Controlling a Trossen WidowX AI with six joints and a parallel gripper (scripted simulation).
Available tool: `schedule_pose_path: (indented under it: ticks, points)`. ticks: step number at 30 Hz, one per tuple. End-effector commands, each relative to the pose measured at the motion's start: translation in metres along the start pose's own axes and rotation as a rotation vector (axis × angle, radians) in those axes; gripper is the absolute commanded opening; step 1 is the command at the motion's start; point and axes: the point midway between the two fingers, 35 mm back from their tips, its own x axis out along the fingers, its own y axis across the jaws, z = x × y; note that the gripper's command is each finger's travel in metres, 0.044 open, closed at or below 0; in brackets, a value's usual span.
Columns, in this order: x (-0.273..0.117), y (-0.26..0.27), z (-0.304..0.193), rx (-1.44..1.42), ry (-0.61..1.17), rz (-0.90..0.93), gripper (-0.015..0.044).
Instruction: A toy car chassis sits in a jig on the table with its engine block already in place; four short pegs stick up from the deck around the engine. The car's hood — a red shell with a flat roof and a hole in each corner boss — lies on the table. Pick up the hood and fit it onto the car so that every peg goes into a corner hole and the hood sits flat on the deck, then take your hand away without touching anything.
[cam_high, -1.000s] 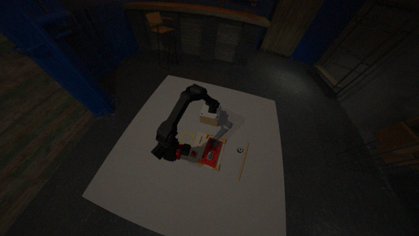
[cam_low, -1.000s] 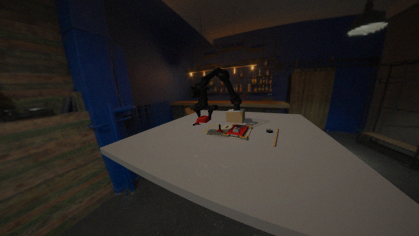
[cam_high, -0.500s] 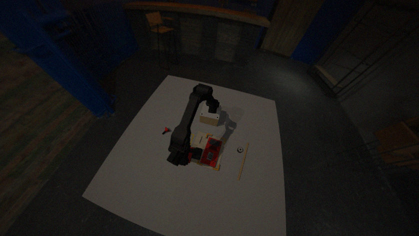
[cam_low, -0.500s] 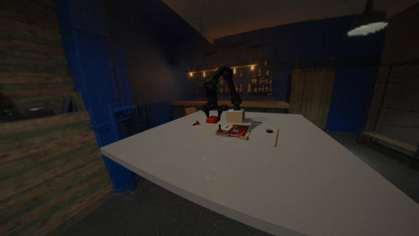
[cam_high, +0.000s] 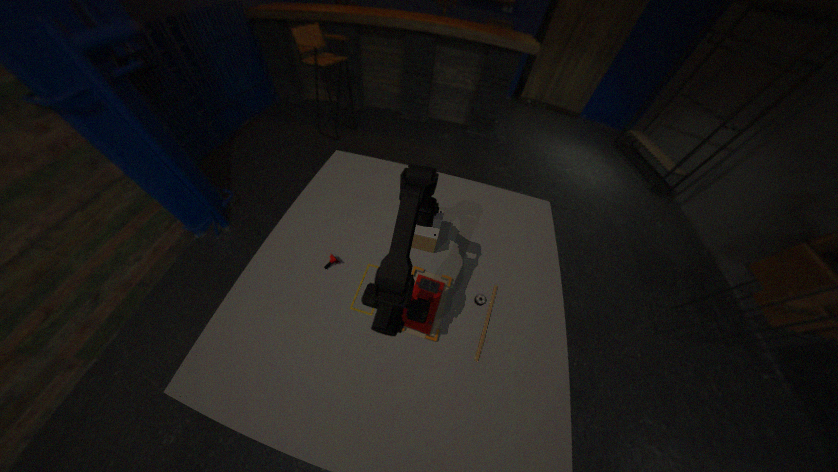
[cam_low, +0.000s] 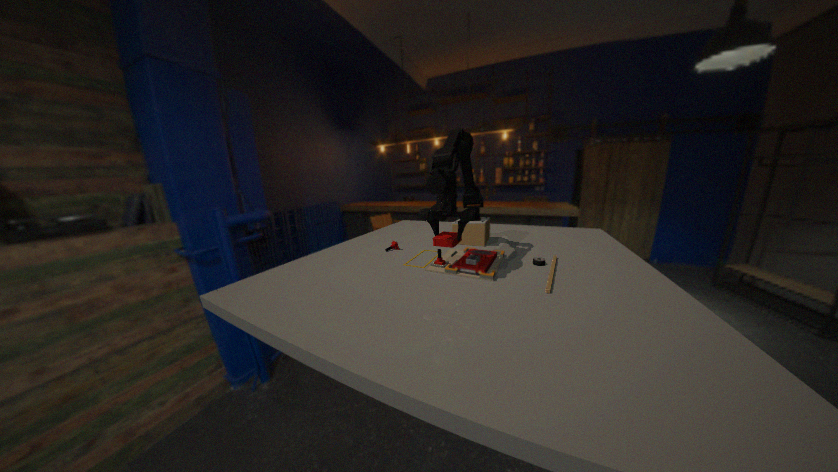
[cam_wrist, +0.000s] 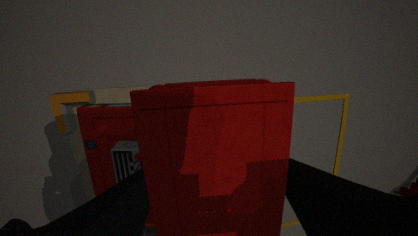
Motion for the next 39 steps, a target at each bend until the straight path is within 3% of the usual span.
schedule_pose_path:
  ticks: [1,22,33,39]
  points:
    - [-0.001,0.017,-0.006,0.015,-0.002,0.004,0.0]
    - [0.0,0.079,-0.04,0.057,-0.002,0.005,0.0]
    - [0.048,0.078,-0.04,0.057,-0.002,0.004,0.0]
    - [0.049,0.078,-0.04,0.057,-0.002,0.004,0.0]
